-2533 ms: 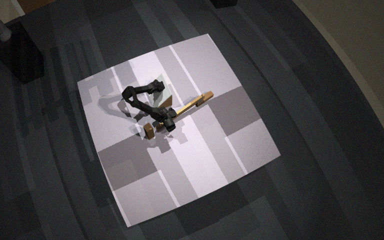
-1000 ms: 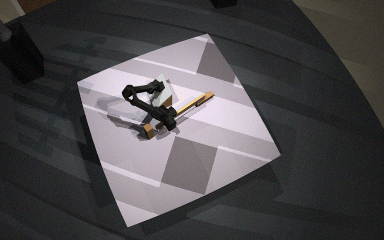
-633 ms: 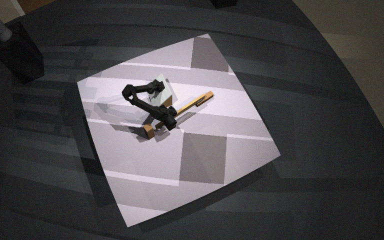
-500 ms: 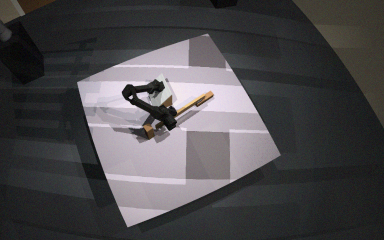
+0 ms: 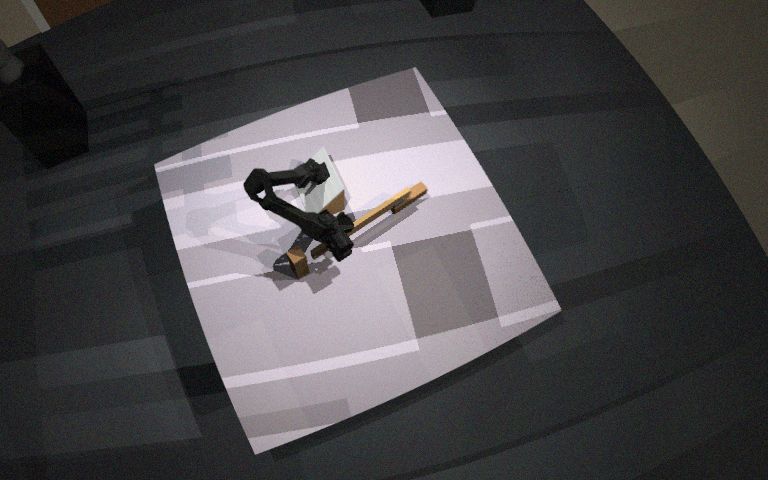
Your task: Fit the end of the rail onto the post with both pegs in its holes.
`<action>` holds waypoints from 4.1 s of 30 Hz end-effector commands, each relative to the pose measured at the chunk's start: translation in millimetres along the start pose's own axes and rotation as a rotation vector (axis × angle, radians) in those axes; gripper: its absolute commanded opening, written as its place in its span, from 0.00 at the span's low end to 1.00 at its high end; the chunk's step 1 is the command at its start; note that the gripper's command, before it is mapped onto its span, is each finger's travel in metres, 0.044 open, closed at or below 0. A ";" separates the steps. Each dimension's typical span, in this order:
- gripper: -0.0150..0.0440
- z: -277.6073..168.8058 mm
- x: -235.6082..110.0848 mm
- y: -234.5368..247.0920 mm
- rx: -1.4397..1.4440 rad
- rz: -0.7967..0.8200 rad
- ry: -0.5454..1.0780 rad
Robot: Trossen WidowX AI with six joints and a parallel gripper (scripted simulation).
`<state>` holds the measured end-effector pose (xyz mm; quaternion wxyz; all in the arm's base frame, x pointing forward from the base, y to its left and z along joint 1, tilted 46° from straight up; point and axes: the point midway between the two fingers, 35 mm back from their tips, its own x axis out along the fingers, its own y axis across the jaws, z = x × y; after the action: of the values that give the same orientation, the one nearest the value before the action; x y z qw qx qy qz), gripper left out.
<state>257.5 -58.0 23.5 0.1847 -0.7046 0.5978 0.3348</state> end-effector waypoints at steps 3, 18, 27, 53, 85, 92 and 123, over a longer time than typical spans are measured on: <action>0.25 0.4 -1.2 -1.6 0.002 -0.009 -0.005; 0.25 0.4 -0.7 -0.2 0.002 -0.009 -0.005; 0.25 0.4 -0.6 0.3 0.002 -0.009 -0.005; 0.25 -0.4 -0.4 1.0 0.002 -0.009 -0.005; 0.25 -10.3 -3.0 0.3 0.002 -0.009 -0.005; 0.25 -12.5 -3.1 -0.2 0.002 -0.009 -0.004; 0.25 -22.1 -2.3 -1.4 0.003 -0.009 -0.004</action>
<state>261.3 -70.6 36.4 0.1872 -0.7034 0.5970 0.3374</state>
